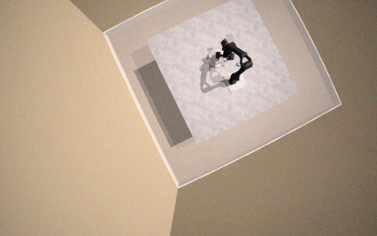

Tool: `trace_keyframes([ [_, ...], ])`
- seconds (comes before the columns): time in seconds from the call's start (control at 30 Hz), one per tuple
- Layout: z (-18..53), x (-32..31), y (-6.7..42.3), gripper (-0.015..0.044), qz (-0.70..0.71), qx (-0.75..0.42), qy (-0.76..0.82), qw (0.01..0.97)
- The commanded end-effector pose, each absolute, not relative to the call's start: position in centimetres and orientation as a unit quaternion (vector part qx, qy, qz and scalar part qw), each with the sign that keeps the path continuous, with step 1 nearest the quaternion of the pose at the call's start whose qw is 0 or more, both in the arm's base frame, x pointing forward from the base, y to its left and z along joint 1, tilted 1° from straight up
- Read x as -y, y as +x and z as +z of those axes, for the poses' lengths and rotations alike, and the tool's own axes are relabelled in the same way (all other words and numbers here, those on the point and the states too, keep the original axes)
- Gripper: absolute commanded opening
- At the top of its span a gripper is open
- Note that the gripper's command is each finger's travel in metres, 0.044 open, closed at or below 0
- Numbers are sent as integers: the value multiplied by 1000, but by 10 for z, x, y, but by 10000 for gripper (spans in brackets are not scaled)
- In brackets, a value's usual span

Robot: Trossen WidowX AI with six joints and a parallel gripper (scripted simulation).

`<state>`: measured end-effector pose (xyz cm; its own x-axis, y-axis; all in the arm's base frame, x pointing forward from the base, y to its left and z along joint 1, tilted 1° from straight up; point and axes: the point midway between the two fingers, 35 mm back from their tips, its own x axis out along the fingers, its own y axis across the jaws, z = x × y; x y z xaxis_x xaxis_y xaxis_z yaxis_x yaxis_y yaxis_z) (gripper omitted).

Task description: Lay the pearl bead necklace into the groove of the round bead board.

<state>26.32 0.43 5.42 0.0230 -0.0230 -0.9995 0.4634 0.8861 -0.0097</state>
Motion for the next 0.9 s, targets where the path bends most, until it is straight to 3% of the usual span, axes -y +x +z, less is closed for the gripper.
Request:
trace_keyframes([
  [0.0,55,-4,263,440,-174,-677,162,696],
  [0.33,55,-4,263,440,-174,-677,162,696],
  [0.57,86,-5,275,256,-34,-698,18,715],
  [0.73,87,-6,275,125,-29,-698,13,715],
  [0.87,84,-5,275,120,-29,-698,13,715],
])
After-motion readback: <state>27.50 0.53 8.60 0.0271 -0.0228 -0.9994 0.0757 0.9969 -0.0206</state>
